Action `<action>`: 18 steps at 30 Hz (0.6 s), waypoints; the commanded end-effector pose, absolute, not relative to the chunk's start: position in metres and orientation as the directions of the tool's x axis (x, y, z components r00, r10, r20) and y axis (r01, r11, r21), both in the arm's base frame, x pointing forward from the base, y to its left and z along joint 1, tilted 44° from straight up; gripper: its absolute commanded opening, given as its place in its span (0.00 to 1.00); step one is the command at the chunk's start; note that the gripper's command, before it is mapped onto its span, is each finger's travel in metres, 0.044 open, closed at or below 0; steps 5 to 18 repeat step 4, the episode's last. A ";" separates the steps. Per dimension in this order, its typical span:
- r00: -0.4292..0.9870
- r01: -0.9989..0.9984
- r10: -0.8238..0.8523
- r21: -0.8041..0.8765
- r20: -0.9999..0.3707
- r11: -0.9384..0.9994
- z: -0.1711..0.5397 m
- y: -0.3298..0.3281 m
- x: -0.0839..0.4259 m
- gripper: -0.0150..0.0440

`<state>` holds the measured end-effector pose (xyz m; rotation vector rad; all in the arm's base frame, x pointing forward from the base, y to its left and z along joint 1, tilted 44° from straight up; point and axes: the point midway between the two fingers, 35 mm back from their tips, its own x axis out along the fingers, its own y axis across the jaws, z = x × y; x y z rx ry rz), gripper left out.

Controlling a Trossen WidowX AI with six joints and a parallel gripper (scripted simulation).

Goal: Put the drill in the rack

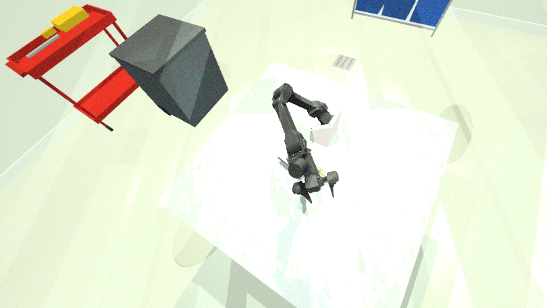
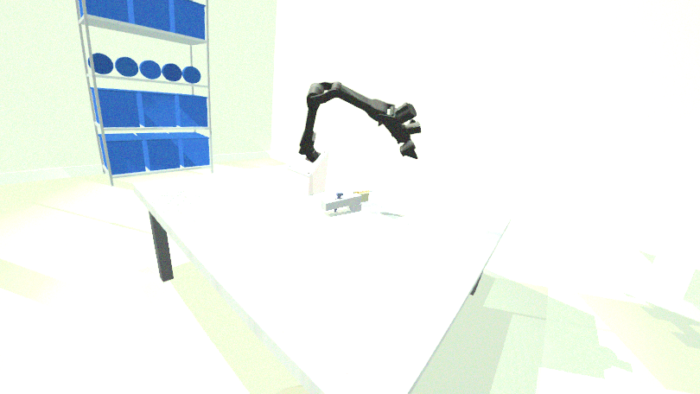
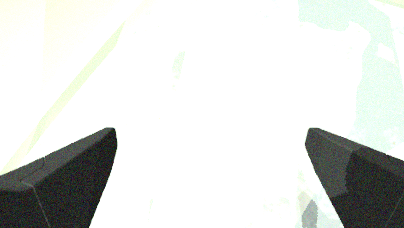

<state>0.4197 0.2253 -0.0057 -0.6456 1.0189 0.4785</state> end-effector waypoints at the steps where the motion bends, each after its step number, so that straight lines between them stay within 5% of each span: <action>1: 0.541 -0.597 0.192 -0.213 -0.819 0.774 0.044 0.238 0.443 1.00; 18: 0.600 -0.577 0.274 -0.170 -0.751 0.799 0.083 0.245 0.457 1.00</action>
